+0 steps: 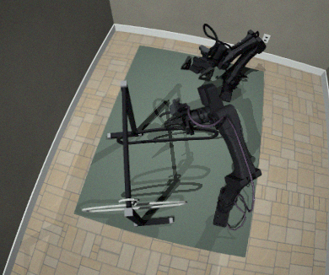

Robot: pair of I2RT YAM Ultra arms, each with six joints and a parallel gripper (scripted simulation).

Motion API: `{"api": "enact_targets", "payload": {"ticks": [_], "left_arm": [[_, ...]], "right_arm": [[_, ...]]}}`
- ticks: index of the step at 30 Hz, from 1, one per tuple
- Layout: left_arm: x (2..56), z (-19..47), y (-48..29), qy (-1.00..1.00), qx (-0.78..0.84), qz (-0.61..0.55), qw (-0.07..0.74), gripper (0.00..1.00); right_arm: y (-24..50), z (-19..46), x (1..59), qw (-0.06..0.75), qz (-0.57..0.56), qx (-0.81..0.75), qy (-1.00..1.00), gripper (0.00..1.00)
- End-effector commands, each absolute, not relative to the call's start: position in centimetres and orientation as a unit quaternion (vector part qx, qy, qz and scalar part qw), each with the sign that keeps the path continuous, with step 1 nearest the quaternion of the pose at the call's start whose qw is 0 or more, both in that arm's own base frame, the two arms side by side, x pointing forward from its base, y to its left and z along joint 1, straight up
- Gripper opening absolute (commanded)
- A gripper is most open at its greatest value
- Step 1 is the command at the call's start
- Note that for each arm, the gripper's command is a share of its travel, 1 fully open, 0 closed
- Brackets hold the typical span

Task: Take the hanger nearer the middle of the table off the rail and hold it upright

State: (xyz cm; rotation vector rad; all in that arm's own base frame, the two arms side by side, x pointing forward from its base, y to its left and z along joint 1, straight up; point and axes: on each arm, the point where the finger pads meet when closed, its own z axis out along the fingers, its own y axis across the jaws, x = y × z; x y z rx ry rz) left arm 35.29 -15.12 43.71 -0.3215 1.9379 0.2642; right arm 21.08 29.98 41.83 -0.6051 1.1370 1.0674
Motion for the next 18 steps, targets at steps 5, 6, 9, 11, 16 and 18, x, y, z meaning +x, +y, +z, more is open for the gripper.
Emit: {"api": "enact_targets", "payload": {"ticks": [5,6,9,11,16,18], "left_arm": [[34.8,45.3,-14.4,0.804,-0.157,0.109,0.563,0.0],[34.8,45.3,-14.4,0.804,-0.157,0.109,0.563,0.0],[34.8,45.3,-14.4,0.804,-0.157,0.109,0.563,0.0],[34.8,45.3,-14.4,0.804,-0.157,0.109,0.563,0.0],[34.8,45.3,-14.4,0.804,-0.157,0.109,0.563,0.0],[34.8,45.3,-14.4,0.805,-0.157,0.105,0.563,0.0]], "right_arm": [[28.7,42.9,19.8,0.641,0.478,-0.304,0.518,1.0],[28.5,43.1,19.8,0.642,0.478,-0.303,0.517,1.0],[28.0,43.9,19.9,0.654,0.475,-0.296,0.508,1.0],[28.0,43.9,19.9,0.654,0.475,-0.296,0.508,1.0],[28.0,43.9,19.9,0.654,0.475,-0.296,0.508,1.0],[28.0,43.9,19.9,0.654,0.475,-0.296,0.508,1.0]]}}
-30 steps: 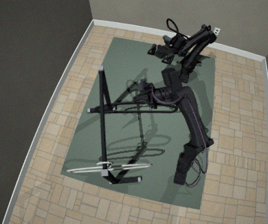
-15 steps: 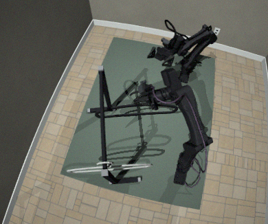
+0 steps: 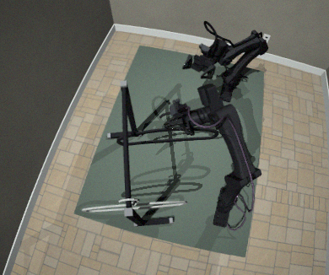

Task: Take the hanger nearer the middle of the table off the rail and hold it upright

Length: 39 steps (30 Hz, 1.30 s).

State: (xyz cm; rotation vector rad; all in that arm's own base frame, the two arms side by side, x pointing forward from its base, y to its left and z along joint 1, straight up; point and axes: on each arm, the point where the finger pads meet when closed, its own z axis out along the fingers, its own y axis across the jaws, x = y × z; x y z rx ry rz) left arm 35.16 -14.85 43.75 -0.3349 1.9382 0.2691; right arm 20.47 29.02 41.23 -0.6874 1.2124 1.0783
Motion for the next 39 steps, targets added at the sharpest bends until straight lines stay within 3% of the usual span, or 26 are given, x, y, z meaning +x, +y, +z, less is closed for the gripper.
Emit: {"api": "enact_targets", "payload": {"ticks": [1,39], "left_arm": [[34.84,45.33,-14.36,0.805,-0.157,0.105,0.563,0.0],[34.84,45.33,-14.36,0.805,-0.157,0.105,0.563,0.0]], "right_arm": [[28.04,43.89,19.86,0.654,0.475,-0.296,0.508,1.0],[28.45,43.06,19.98,0.647,0.475,-0.3,0.515,1.0]]}}
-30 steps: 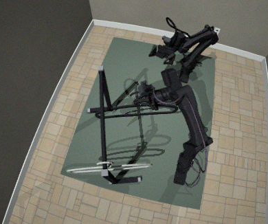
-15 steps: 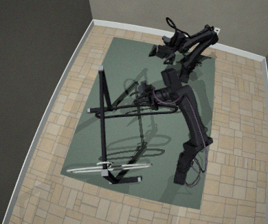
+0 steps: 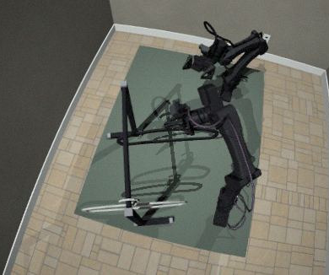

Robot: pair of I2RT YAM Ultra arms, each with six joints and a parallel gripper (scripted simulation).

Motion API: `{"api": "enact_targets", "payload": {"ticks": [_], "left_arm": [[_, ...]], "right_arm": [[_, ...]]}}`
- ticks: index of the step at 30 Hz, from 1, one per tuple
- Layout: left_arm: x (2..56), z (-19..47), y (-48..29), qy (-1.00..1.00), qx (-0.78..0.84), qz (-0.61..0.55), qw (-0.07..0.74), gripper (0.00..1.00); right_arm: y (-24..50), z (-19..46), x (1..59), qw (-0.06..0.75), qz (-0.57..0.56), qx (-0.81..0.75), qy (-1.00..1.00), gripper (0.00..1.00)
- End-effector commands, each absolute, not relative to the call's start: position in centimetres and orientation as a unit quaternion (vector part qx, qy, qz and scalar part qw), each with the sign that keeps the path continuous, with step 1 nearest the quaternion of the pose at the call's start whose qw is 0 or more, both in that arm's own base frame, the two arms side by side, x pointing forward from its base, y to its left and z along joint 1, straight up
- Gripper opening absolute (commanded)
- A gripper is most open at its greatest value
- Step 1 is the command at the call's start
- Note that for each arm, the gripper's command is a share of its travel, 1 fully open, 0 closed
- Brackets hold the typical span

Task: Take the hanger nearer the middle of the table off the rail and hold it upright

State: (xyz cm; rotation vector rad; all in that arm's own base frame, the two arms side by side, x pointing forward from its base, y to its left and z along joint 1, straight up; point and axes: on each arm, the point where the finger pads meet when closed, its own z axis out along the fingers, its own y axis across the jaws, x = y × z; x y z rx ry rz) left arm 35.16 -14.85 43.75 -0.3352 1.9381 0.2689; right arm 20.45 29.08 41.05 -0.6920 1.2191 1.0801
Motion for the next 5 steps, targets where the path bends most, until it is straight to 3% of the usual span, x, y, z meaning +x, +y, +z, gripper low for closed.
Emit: {"api": "enact_targets", "payload": {"ticks": [1,5], "left_arm": [[34.84,45.33,-14.36,0.805,-0.157,0.105,0.563,0.0],[34.84,45.33,-14.36,0.805,-0.157,0.105,0.563,0.0]], "right_arm": [[28.45,43.06,19.98,0.647,0.475,-0.3,0.515,1.0],[28.45,43.06,19.98,0.647,0.475,-0.3,0.515,1.0]]}}
